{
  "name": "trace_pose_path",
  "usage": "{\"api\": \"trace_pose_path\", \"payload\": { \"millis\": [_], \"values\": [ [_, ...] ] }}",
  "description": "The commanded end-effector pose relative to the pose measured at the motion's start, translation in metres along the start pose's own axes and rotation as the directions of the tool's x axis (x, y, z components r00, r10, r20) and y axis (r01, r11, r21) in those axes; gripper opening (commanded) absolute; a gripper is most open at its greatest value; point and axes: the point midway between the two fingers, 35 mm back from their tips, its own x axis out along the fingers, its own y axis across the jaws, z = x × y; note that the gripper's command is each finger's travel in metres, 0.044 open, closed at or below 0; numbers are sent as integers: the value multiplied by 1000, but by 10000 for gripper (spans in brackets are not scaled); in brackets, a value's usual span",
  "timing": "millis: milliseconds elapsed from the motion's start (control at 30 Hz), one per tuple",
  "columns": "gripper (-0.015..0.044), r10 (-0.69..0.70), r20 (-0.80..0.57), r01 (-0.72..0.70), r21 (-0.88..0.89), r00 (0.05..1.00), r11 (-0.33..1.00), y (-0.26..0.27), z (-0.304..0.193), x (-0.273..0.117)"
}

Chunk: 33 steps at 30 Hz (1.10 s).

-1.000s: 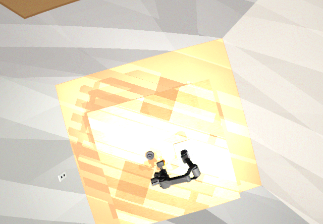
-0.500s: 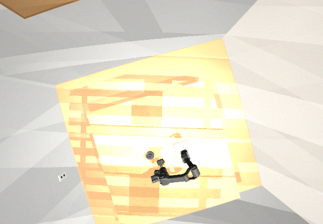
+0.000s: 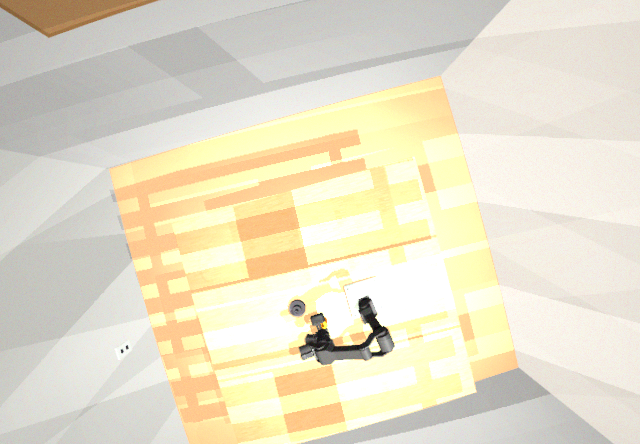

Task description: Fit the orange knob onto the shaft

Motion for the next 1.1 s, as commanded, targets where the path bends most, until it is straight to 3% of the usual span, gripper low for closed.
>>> {"api": "trace_pose_path", "payload": {
  "millis": [0, 967, 1067],
  "values": [
    [440, -5, -4, 5, 4, 1000, 1000, -1, -1, 8],
    [440, -5, -4, 5, 4, 1000, 1000, -1, -3, 51],
    [361, -5, -4, 5, 4, 1000, 1000, -1, -3, 51]
  ]
}}
